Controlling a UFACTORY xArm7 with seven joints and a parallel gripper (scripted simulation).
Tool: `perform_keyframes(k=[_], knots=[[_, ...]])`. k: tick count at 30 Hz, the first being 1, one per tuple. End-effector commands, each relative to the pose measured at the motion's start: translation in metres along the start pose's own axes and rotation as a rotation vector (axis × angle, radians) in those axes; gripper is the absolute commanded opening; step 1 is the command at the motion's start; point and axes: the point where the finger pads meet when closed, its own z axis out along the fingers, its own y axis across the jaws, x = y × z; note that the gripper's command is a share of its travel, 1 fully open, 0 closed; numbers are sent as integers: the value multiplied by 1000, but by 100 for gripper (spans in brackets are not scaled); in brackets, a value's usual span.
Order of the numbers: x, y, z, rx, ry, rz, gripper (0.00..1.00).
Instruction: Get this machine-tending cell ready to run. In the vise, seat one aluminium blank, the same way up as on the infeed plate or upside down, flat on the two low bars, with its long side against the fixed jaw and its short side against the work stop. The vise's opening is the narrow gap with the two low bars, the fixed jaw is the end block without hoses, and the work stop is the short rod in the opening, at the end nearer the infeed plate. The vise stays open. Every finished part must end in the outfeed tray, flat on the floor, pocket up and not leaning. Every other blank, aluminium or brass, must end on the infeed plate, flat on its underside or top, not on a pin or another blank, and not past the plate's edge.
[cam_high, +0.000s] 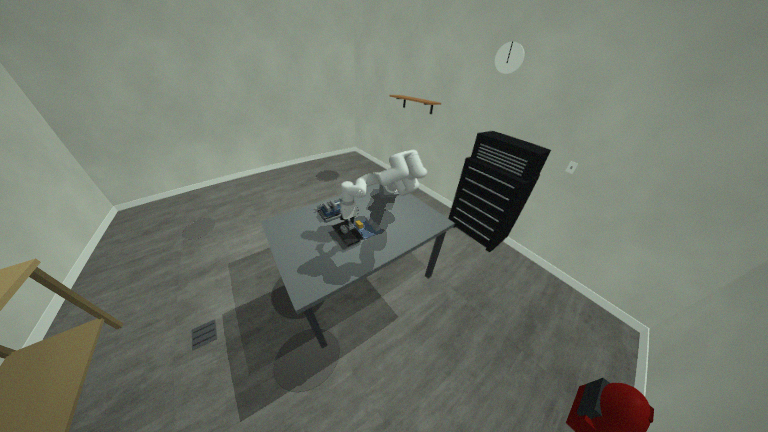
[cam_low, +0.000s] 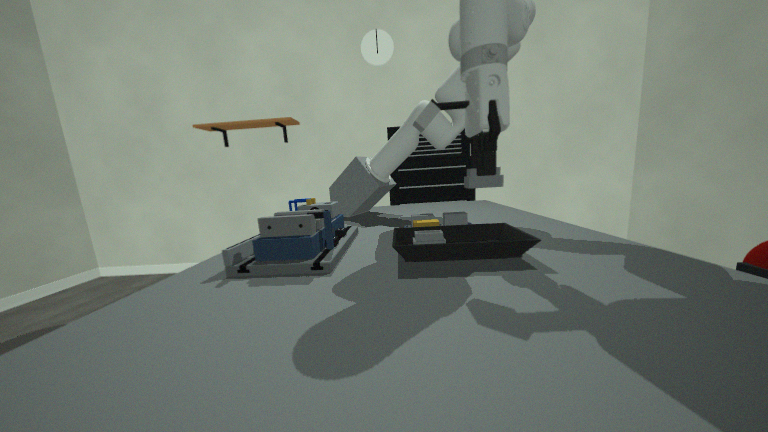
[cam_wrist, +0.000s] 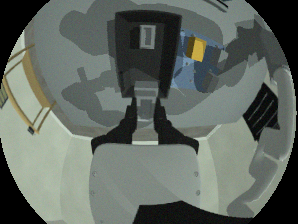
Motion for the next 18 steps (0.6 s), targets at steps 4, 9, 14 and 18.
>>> perform_keyframes(k=[4,9,14,18], knots=[[0,-2,-2,5,1,0,0],[-1,-2,-2,5,1,0,0],[-1,-2,-1,5,1,0,0],[-1,-2,-1,5,1,0,0]])
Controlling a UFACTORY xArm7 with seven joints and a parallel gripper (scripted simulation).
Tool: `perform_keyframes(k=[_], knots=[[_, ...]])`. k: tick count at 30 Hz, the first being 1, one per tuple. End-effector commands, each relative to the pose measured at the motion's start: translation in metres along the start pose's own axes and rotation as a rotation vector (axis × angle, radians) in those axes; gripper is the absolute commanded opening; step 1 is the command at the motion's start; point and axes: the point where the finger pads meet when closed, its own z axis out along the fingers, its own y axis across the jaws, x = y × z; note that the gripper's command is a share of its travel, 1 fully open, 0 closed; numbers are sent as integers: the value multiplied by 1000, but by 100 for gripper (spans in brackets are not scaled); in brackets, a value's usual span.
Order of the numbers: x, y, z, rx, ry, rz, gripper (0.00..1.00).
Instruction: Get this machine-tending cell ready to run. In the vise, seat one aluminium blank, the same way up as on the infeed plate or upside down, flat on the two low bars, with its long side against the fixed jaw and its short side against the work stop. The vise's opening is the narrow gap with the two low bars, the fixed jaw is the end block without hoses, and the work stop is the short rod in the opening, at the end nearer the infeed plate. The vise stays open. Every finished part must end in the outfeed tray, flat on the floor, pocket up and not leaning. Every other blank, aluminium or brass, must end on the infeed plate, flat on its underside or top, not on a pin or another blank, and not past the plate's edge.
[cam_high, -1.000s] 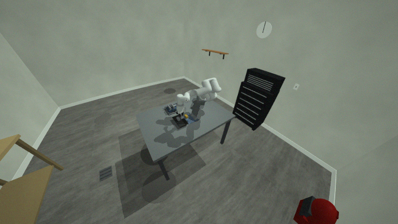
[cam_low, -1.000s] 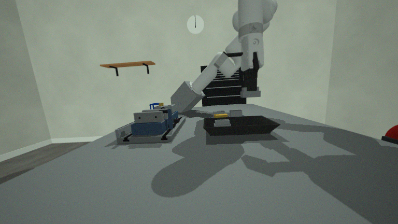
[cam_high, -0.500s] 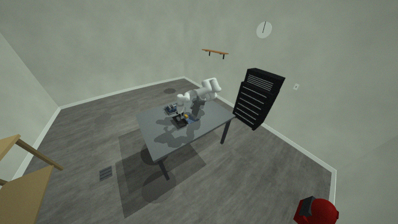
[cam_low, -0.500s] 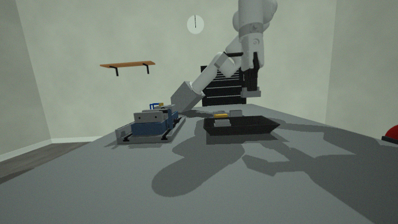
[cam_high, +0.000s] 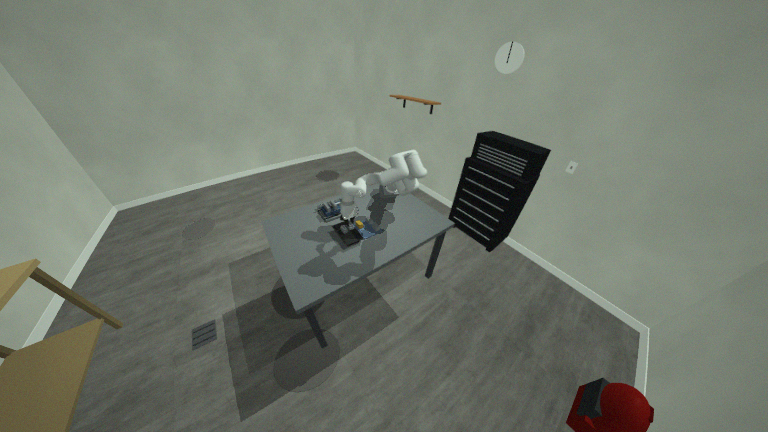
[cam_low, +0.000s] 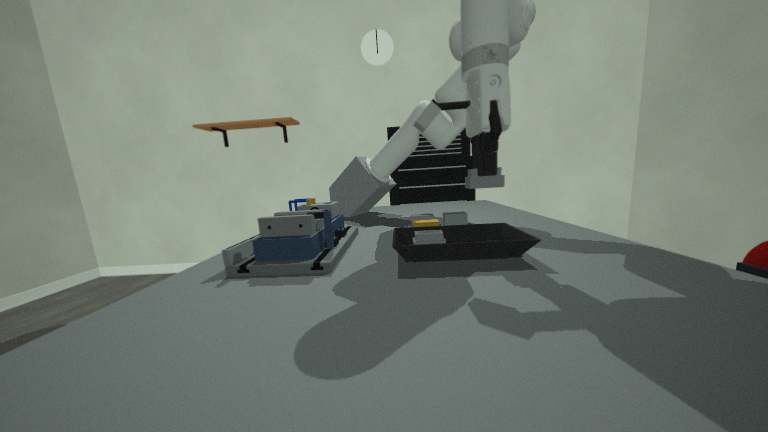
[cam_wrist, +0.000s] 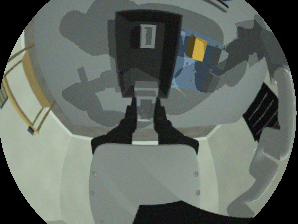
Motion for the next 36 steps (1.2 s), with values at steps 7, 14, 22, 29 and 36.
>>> perform_keyframes(k=[7,14,22,29,36], knots=[[0,-1,-2,5,1,0,0],[0,-1,-2,5,1,0,0],[0,-1,-1,5,1,0,0],[0,-1,0,5,1,0,0],[0,-2,5,5,1,1,0]])
